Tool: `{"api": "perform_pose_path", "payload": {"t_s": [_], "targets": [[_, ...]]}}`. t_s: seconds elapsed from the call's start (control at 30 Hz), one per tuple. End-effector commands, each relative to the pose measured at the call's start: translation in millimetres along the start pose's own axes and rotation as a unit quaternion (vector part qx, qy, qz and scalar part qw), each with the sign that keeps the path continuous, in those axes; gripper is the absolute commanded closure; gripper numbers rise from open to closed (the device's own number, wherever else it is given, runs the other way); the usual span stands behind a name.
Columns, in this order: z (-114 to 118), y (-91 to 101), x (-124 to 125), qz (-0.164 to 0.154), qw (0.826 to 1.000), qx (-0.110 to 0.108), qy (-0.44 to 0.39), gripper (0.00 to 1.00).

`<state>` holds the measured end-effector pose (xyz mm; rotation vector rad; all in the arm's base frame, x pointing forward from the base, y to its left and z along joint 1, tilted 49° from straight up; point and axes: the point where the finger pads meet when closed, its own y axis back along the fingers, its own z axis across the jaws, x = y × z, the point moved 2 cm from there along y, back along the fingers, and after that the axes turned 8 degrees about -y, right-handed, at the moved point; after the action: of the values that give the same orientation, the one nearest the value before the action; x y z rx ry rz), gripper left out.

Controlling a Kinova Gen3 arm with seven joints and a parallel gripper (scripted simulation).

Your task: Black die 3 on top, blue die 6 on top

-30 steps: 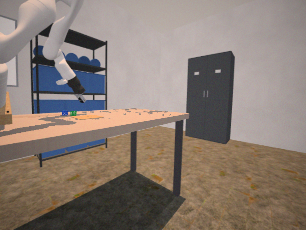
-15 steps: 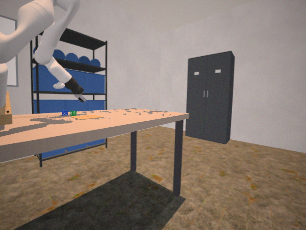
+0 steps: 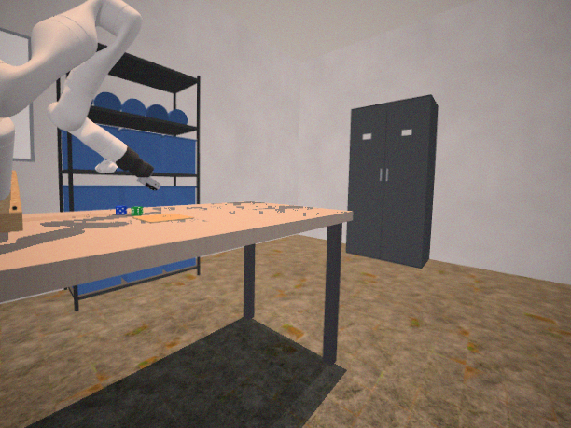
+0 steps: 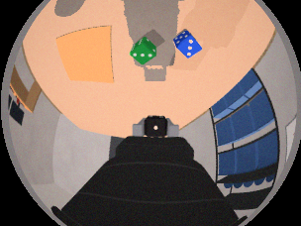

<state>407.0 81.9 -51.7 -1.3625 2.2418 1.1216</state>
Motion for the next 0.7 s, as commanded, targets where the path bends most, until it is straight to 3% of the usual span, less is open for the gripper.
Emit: {"api": "perform_pose_path", "payload": {"t_s": [0.0, 0.67], "targets": [[0.5, 0.2, 6.8, -0.005, 1.0, -0.002, 0.008, 0.43], [1.9, 1.1, 7.8, -0.025, 1.0, -0.009, 0.008, 0.43]]}}
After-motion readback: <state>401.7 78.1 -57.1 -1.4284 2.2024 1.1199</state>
